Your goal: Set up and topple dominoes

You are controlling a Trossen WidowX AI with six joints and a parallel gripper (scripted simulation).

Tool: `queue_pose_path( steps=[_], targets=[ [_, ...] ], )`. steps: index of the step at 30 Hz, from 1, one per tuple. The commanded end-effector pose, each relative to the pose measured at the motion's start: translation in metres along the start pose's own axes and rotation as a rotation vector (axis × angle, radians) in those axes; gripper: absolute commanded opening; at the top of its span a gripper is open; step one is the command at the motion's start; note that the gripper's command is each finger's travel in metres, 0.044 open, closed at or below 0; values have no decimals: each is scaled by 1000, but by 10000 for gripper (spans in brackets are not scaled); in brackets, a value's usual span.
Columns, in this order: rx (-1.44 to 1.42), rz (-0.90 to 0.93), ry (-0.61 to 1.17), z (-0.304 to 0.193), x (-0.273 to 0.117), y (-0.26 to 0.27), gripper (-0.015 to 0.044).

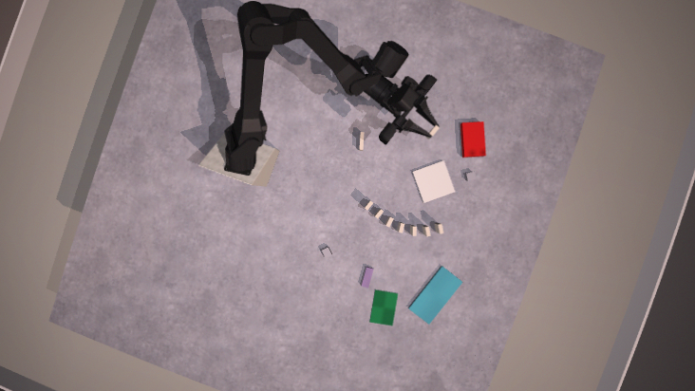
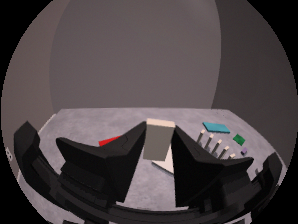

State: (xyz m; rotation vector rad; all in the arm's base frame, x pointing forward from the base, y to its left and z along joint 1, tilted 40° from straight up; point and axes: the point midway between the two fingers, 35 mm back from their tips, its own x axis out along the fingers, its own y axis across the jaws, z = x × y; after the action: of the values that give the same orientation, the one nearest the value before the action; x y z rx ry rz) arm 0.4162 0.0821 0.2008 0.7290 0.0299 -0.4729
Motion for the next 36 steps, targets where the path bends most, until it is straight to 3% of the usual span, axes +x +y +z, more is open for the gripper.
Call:
queue_pose_path(
  steps=[1,9,36],
  targets=[
    [2,-5,-4,0,0,-2,107],
    [16,-3,-3,-7,1,-1,107],
    [1,-3,4,-114,4,-3,107]
  ],
)
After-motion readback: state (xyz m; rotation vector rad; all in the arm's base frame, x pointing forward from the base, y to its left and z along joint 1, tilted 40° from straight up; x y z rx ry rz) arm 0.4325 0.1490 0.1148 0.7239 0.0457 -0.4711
